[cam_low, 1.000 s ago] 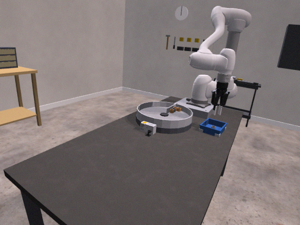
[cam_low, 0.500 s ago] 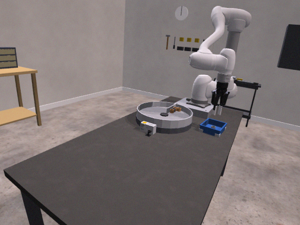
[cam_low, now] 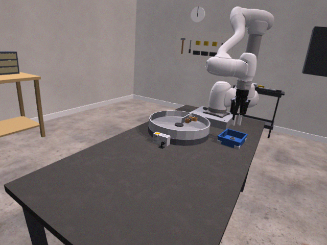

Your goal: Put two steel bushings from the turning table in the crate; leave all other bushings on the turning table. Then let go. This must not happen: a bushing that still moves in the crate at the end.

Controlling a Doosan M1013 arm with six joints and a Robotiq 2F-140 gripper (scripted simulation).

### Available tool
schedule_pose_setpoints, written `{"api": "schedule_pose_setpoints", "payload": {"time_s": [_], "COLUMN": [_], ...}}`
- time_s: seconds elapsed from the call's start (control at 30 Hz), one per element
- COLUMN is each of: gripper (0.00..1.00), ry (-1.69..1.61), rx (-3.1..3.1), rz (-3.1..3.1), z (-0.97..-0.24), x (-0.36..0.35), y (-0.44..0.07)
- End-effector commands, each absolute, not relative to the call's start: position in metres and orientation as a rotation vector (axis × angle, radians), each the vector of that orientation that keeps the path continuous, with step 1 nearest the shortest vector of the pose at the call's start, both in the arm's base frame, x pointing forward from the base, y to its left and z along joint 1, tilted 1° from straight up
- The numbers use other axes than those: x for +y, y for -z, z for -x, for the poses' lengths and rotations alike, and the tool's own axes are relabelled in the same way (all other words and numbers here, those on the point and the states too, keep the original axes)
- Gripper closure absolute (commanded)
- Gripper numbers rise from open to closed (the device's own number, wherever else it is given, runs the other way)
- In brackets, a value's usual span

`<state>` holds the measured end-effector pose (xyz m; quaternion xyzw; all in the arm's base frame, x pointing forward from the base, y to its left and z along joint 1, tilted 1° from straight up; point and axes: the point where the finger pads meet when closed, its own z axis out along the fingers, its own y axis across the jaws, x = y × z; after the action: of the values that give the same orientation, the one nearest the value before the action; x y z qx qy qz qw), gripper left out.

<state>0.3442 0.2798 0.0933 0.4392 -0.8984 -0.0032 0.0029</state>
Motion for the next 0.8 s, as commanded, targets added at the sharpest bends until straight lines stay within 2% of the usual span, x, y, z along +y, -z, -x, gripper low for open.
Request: {"api": "schedule_pose_setpoints", "payload": {"time_s": [0.0,0.53,0.57,0.77], "gripper": [0.76,0.76,0.94,0.94], "ry": [0.010,0.010,0.010,0.005], "rx": [-2.817,-2.817,-2.817,-2.811], "rz": [-1.377,-1.377,-1.377,-1.362], "z": [-0.3442,-0.3442,-0.3442,-0.3444], "x": [0.2798,0.2798,0.2797,0.2737], "y": [-0.0934,-0.0934,-0.0934,-0.0932]}}
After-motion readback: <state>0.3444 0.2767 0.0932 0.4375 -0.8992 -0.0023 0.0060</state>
